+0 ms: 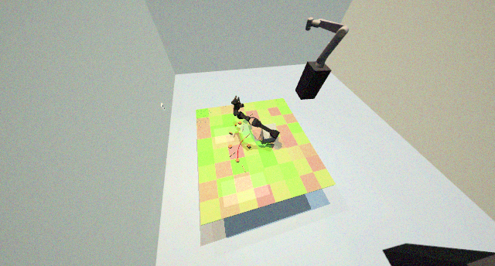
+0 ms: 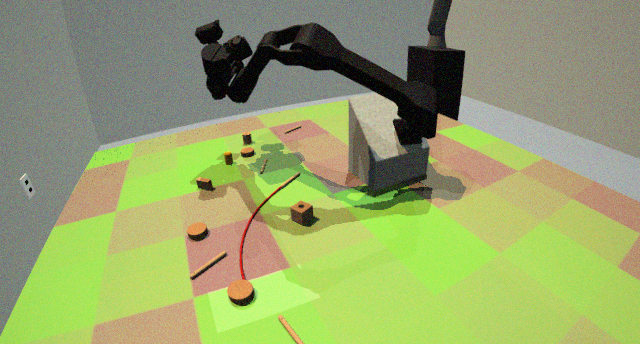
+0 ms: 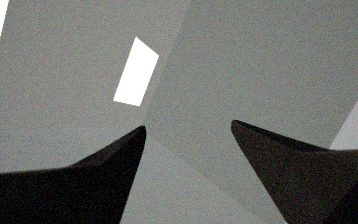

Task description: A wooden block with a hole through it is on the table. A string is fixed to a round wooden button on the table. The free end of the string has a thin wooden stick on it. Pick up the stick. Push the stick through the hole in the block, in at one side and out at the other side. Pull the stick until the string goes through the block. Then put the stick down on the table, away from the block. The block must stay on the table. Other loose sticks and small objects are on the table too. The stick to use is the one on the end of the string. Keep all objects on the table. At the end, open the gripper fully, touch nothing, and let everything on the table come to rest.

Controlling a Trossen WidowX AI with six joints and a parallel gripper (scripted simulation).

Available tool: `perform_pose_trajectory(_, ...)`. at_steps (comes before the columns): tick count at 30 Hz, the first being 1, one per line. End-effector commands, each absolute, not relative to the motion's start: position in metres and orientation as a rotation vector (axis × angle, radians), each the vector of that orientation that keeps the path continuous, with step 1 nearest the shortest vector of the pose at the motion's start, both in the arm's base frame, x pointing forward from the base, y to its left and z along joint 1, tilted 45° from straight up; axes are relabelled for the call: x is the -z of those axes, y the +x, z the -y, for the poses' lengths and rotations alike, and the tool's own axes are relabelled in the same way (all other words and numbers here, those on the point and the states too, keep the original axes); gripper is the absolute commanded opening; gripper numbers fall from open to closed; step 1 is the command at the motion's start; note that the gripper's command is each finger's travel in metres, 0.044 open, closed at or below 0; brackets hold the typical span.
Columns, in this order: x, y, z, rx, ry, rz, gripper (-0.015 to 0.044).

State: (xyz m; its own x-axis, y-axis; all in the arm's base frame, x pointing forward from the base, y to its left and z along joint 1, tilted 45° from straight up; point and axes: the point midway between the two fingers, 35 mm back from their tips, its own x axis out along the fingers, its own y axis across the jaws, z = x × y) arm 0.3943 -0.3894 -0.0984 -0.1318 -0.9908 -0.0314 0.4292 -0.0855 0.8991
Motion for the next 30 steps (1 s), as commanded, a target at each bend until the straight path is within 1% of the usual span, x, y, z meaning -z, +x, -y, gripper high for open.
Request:
perform_pose_trajectory(1, 0.098, 0.394, 0.389, 1.521, 0.85, 0.923, 0.0426)
perform_pose_trajectory(2, 0.098, 0.394, 0.389, 1.521, 0.85, 0.923, 0.044)
perform_pose_trajectory(4, 0.097, 0.402, 0.388, 1.52, 0.821, 0.84, 0.044)
perform_pose_trajectory(10, 0.089, 0.46, 0.358, 1.392, 0.527, 0.153, 0.044)
perform_pose_trajectory(17, 0.092, 0.502, 0.295, 1.0, 0.129, -0.509, 0.044)
perform_pose_trajectory(24, 0.094, 0.505, 0.209, 0.418, -0.254, -0.944, 0.044)
perform_pose_trajectory(30, 0.09, 0.488, 0.15, 0.004, -0.455, -1.081, 0.044)
